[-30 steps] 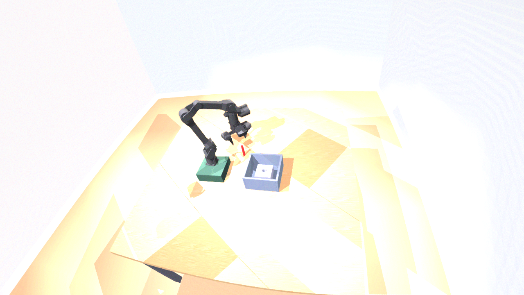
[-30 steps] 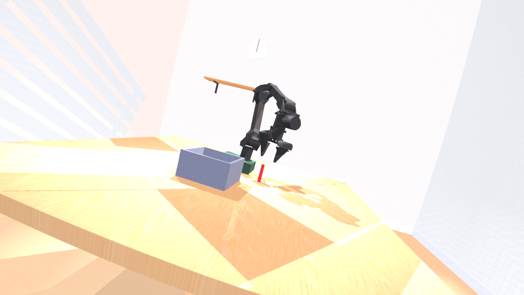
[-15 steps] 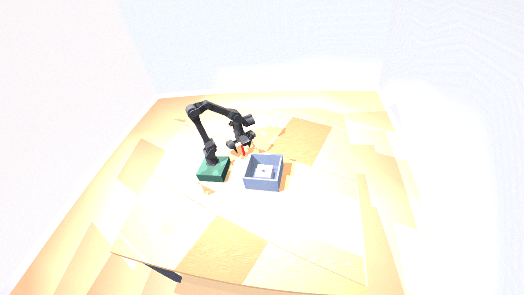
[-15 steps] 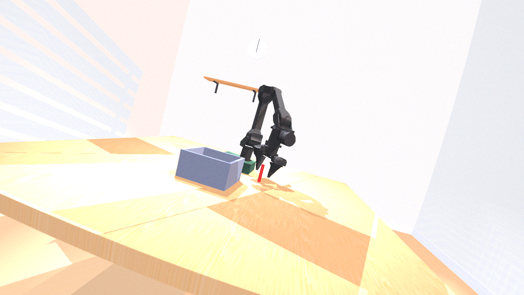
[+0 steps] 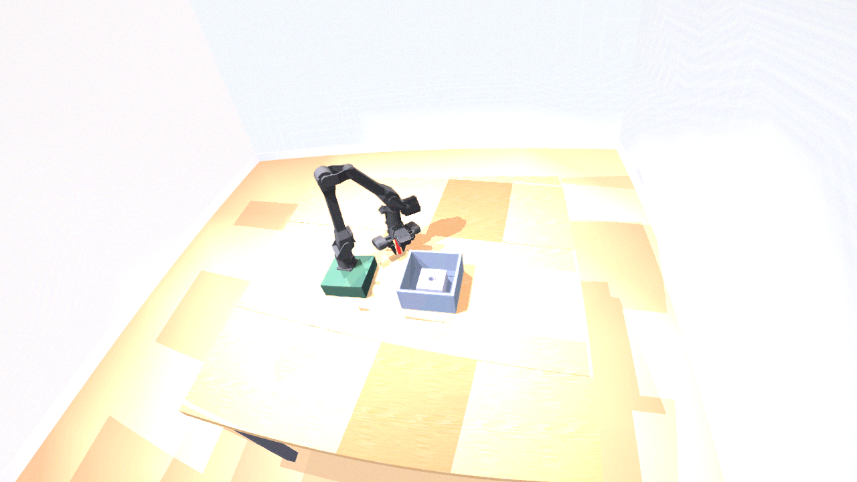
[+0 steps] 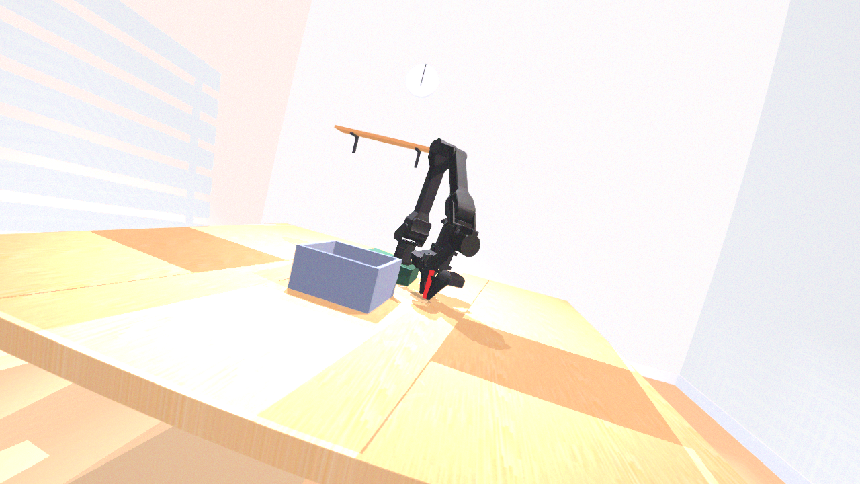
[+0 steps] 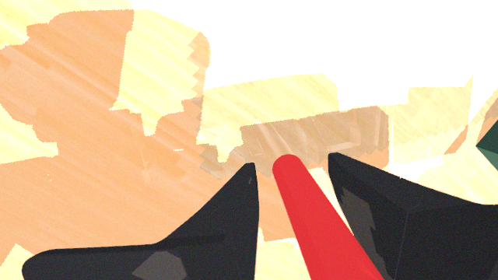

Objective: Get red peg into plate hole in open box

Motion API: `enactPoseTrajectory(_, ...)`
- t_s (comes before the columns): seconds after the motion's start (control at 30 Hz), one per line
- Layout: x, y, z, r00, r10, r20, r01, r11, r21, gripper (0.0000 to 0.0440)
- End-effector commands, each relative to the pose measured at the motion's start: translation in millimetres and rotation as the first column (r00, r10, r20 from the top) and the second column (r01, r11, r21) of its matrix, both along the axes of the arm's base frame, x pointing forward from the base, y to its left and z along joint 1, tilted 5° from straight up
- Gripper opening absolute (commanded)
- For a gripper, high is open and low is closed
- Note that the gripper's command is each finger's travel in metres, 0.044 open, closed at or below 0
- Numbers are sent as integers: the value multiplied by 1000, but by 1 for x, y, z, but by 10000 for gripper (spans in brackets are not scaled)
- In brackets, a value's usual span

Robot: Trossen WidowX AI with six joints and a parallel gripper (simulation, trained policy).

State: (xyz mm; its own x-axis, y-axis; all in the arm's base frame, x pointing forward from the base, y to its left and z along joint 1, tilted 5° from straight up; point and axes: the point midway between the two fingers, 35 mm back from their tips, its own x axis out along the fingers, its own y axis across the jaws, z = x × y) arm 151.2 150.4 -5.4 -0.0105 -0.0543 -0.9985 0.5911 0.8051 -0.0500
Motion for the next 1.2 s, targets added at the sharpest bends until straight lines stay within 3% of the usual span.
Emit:
enactPoseTrajectory(0.0,0,-1,-4,1000,-11,-18,10,1000,-23,63)
enactPoseTrajectory(0.1,1,-1,-5,999,-14,-32,13,999,-42,9)
enactPoseTrajectory(0.17,8,-1,2,1000,-10,-8,10,999,-49,1)
enactPoseTrajectory(0.67,45,-2,67,993,-23,115,31,997,-69,0)
enactPoseTrajectory(1.17,93,-35,112,959,-172,226,197,976,-90,0)
